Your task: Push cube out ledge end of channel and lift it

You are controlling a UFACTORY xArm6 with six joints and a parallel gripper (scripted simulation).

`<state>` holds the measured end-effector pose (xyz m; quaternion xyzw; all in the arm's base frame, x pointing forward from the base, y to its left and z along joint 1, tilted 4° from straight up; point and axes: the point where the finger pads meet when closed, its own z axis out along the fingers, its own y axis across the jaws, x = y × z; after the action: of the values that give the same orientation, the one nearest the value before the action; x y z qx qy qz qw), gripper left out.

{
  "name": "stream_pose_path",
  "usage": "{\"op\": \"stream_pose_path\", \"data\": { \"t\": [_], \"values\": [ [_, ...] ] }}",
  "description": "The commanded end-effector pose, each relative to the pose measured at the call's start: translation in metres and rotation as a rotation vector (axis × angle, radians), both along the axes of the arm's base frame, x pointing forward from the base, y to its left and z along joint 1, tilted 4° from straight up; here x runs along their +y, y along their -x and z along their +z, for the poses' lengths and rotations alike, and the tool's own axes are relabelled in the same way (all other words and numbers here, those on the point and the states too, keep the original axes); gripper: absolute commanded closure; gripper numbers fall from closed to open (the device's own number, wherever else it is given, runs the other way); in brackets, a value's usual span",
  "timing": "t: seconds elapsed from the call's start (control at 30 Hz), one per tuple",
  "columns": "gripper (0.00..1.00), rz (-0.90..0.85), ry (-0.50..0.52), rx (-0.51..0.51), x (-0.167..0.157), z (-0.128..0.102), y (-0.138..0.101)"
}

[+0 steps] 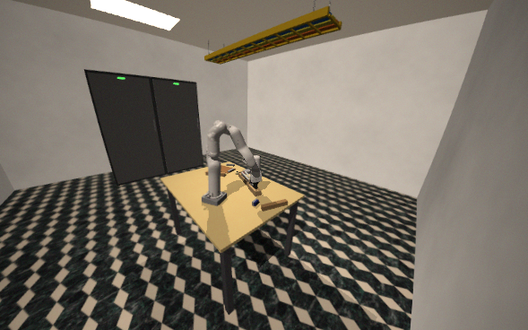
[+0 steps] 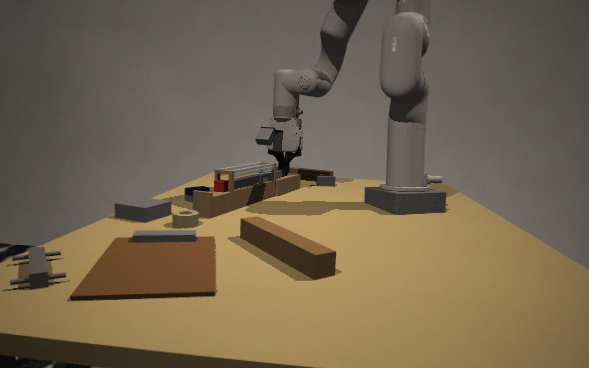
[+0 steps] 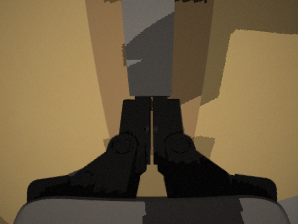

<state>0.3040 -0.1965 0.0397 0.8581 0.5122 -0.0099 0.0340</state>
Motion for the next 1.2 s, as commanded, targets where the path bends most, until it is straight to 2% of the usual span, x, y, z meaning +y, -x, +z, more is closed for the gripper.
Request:
{"op": "stream_pose_path", "data": {
  "t": [0.0,1.17],
  "values": [
    [1.00,0.000,0.002,-0.003,0.003,0.001,-0.003],
    [1.00,0.000,0.002,-0.003,0.030,-0.001,-0.018]
  ]
}}
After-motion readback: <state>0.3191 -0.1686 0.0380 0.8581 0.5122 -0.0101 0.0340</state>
